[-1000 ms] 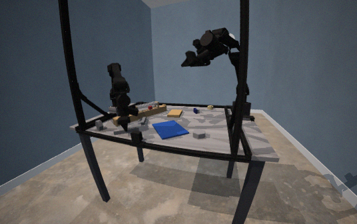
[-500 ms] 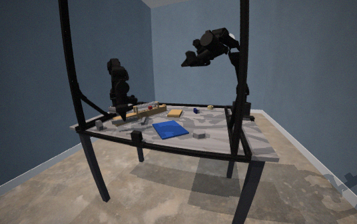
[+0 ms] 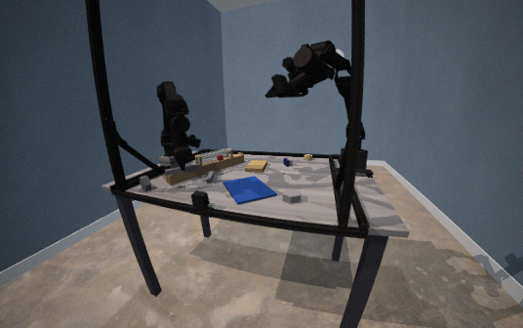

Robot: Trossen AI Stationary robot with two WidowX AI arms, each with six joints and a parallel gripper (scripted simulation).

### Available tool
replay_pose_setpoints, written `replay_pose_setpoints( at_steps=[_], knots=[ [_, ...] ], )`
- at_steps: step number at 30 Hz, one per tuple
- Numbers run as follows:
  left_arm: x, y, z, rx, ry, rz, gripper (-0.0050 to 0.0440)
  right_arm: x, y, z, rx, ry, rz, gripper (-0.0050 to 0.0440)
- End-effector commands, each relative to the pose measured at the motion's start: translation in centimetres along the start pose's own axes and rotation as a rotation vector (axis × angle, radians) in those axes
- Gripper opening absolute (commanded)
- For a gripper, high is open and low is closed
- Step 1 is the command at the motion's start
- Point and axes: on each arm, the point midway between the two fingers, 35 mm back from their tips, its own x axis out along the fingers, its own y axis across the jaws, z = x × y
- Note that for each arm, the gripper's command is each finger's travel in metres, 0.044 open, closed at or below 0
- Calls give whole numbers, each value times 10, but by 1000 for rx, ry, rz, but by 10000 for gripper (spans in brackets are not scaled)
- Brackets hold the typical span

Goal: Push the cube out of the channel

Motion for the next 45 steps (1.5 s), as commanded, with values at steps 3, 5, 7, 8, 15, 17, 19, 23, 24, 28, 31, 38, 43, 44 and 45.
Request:
replay_pose_setpoints(
  at_steps=[3, 5, 7, 8, 15, 17, 19, 23, 24, 28, 31, 38, 43, 44, 45],
  knots=[
    [-5, 27, 5, -70, -2, -9, 40, 0, 0, 0, 0, -5, -1, 400],
    [-5, 37, 6, -93, -2, -9, 40, 0, 0, 0, 0, -5, -1, 400],
    [-4, 47, 7, -117, -2, -9, 40, 0, 0, 0, 0, -5, -1, 400],
    [-4, 52, 7, -129, -2, -9, 40, 0, 0, 0, 0, -5, -1, 400],
    [-1, 78, 9, -189, -1, -9, 40, 0, 0, 0, 0, -5, -1, 400],
    [1, 88, 9, -213, -1, -9, 40, 0, 0, 0, 0, -5, -1, 400],
    [3, 99, 10, -237, -1, -9, 40, 0, 0, 0, 0, -5, -1, 400],
    [7, 119, 10, -282, -1, -9, 40, 0, 0, 0, 0, -5, -1, 400],
    [8, 122, 11, -288, -1, -9, 40, 0, 0, 0, 0, -5, -1, 400],
    [9, 123, 11, -290, -1, -9, 40, 0, 0, 0, 0, -5, -1, 400],
    [10, 123, 11, -290, -1, -9, 40, 0, 0, 0, 0, -5, -1, 400],
    [20, 122, 11, -290, -1, -9, 40, 0, 0, 0, 0, -5, -1, 400],
    [28, 122, 11, -290, -1, -9, 40, 0, 0, 0, 0, -5, -1, 400],
    [30, 123, 11, -290, -1, -9, 40, 0, 0, 0, 0, -5, -1, 400],
    [31, 123, 11, -290, -1, -9, 40, 0, 0, 0, 0, -5, -1, 400]
  ],
)
